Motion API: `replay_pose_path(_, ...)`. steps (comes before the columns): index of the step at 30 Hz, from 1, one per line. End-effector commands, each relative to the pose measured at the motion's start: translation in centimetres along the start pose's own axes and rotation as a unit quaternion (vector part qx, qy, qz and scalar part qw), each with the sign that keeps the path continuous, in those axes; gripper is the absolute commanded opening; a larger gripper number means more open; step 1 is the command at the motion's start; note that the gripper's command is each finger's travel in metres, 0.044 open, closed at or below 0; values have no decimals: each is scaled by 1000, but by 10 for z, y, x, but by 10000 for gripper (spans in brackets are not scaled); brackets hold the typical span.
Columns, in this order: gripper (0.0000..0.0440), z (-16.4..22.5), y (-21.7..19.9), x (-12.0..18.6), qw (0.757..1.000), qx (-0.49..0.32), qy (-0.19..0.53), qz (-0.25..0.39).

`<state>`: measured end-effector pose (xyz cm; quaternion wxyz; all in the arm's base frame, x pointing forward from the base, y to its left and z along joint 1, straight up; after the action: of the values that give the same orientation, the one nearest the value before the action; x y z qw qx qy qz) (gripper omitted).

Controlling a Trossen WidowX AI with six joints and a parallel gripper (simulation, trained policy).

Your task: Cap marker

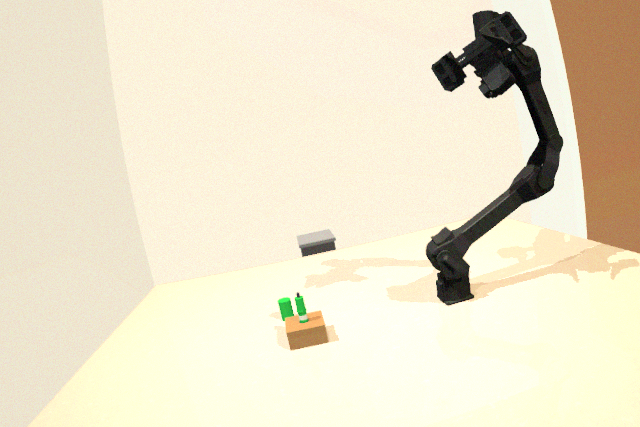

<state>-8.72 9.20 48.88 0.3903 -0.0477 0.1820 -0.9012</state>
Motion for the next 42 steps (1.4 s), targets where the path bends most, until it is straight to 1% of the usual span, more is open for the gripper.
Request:
replay_pose_path(1,329,1,8,-5,1000,-9,-13,-4)
replay_pose_path(20,329,6,55,-35,993,-69,-84,-36)
replay_pose_path(42,330,9,109,-67,976,-130,-158,-69)
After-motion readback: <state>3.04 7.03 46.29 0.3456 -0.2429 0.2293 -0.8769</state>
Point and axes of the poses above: the point midway between the two fingers, 35 mm back from their tips, its own x axis back along the fingers, its own y axis across the jaws, z = x × y, the point moved 6 cm from there along x, back along the fingers, and after that the axes turned 1 degree about x, right-handed, at the moved point
